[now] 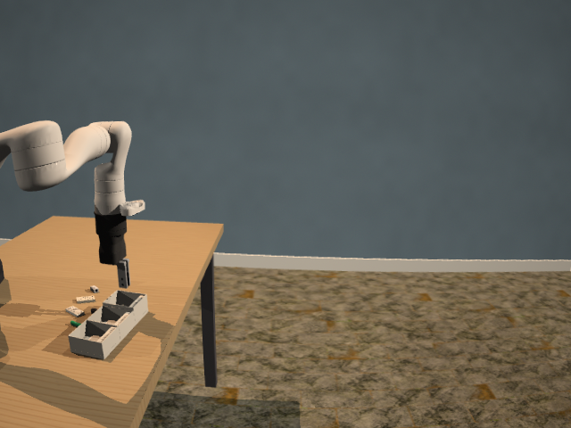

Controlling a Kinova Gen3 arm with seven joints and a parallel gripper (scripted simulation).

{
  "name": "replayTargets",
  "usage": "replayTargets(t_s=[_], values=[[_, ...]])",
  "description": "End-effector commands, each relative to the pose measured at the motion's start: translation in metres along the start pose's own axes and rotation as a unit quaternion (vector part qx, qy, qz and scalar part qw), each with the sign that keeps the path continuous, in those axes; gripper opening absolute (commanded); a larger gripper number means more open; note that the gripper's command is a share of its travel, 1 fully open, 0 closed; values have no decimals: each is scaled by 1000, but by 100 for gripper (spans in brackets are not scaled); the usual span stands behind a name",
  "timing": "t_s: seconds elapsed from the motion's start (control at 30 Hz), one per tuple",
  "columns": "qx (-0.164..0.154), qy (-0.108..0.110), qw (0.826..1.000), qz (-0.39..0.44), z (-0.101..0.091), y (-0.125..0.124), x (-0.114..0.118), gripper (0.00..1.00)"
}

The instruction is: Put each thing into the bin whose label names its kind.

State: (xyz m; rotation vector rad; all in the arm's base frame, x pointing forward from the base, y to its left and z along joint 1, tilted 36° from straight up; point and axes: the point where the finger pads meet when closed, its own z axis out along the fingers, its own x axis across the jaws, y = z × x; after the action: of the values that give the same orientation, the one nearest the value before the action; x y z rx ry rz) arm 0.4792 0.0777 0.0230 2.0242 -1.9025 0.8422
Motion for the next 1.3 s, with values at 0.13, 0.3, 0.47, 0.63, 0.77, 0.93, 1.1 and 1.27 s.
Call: replayTargets(t_s=[0.13, 0.3, 0.47, 0.63, 0.77, 0.93, 1.1, 1.27], values=[[-1, 0, 1000, -1, 11, 1, -1, 31], [-1, 0, 1000, -1, 25, 1, -1, 31], [-1, 0, 1000, -1, 38, 1, -1, 31], [-1, 0, 1000, -1, 46, 1, -1, 31], [-1, 0, 1000, -1, 57, 1, -1, 31], [-1, 0, 1000, -1, 57, 1, -1, 31], [-1, 0, 1000, -1, 57, 1, -1, 31], [-1, 0, 1000, -1, 57, 1, -1, 31]])
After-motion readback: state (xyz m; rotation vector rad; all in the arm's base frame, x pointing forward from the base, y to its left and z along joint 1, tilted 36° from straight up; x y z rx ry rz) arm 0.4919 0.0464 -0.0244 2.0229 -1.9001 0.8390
